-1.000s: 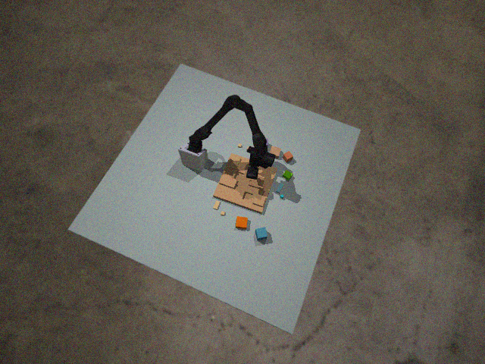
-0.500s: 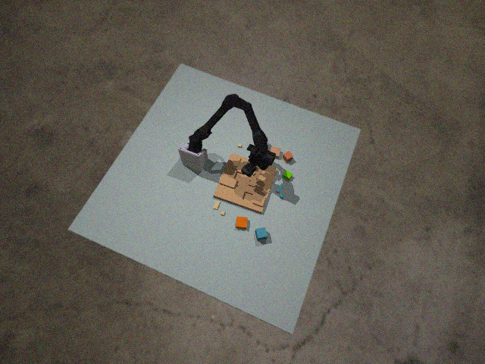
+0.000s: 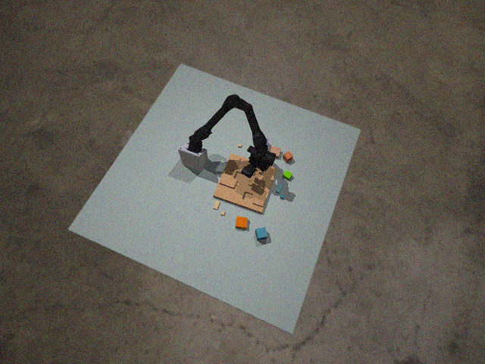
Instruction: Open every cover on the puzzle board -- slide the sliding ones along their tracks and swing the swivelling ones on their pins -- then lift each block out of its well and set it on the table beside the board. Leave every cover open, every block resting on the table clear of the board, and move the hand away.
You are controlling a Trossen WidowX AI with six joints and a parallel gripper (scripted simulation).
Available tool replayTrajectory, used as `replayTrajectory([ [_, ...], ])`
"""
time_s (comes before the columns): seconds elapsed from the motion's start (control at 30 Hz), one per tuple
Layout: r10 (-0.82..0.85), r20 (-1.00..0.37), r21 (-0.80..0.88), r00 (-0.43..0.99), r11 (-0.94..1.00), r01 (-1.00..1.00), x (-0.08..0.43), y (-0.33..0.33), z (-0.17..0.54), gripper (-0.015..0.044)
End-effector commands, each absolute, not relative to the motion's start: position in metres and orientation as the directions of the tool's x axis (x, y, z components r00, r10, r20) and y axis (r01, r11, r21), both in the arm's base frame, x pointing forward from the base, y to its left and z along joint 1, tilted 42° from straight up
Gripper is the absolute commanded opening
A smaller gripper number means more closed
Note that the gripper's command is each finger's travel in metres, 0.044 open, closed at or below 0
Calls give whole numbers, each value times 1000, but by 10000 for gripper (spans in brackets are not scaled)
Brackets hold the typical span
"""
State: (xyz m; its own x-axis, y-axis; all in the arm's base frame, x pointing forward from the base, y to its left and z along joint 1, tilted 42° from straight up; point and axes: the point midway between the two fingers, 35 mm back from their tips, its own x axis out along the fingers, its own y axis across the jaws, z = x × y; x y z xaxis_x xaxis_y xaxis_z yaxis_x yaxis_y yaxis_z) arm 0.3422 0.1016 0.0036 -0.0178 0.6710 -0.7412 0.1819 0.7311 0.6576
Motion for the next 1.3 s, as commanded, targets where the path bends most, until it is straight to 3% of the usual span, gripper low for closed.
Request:
replayTrajectory([
  [0.0, 671, -741, 655, -27, 731, 191, 338, 111, -9, 144],
  [1.27, 671, -741, 655, -27, 731, 191, 339, 119, -17, 144],
])
